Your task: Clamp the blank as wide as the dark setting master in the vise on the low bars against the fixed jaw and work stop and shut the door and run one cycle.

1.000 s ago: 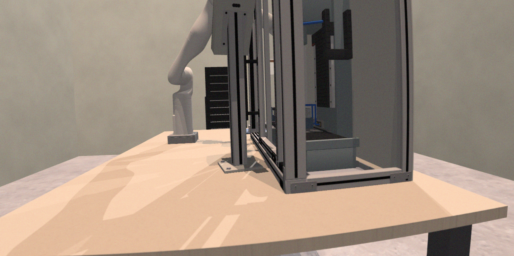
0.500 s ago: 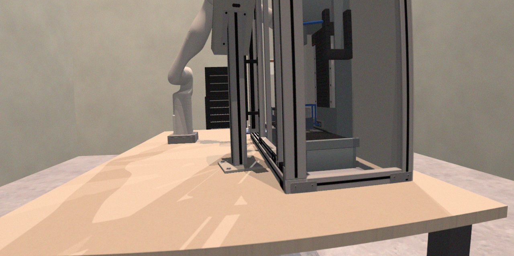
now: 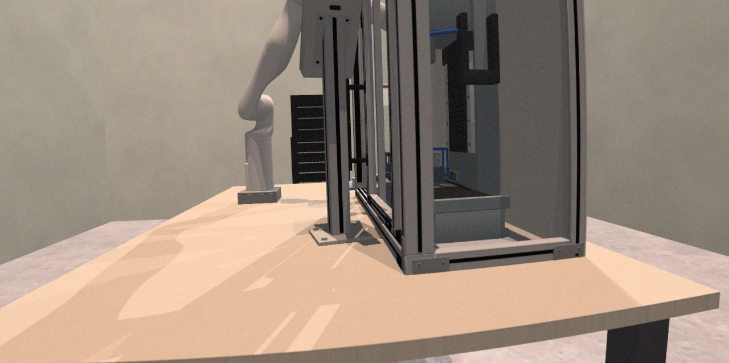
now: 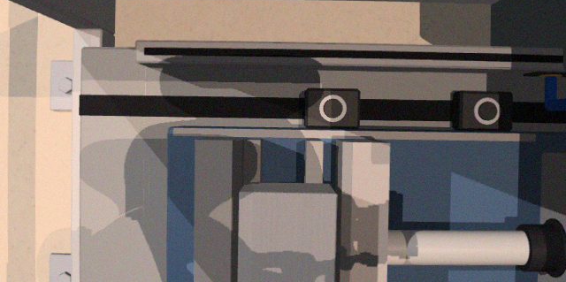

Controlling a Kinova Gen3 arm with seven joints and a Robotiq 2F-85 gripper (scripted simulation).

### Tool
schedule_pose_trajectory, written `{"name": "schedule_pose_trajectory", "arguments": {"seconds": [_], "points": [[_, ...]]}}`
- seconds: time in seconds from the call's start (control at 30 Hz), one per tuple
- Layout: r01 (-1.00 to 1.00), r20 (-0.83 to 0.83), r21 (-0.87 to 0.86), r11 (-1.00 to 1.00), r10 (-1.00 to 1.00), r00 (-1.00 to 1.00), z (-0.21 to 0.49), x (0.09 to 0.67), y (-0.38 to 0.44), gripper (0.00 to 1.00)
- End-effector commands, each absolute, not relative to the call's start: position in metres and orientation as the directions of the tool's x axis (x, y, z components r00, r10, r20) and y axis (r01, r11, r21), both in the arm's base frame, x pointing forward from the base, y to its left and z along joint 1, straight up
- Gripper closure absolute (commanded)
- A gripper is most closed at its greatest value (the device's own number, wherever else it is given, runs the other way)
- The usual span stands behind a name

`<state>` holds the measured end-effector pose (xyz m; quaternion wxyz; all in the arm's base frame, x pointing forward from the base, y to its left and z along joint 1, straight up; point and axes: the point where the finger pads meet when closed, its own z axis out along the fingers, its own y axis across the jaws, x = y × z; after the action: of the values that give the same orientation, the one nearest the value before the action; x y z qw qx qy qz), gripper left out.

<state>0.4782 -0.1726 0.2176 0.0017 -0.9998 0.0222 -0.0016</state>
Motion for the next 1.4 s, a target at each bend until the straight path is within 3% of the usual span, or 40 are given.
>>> {"name": "schedule_pose_trajectory", "arguments": {"seconds": [0.0,0.57,0.73,1.13,1.37], "points": [[-0.038,0.002,-0.003,-0.999,-0.038,0.999,0.222,0.477,-0.173,0.00],[-0.038,0.002,-0.003,-0.999,-0.038,0.999,0.243,0.476,-0.173,0.00],[-0.038,0.002,-0.003,-0.999,-0.038,0.999,0.240,0.428,-0.174,0.00],[-0.038,0.002,-0.003,-0.999,-0.038,0.999,0.240,0.428,-0.174,0.00],[-0.038,0.002,-0.003,-0.999,-0.038,0.999,0.239,0.377,-0.175,0.00]]}}
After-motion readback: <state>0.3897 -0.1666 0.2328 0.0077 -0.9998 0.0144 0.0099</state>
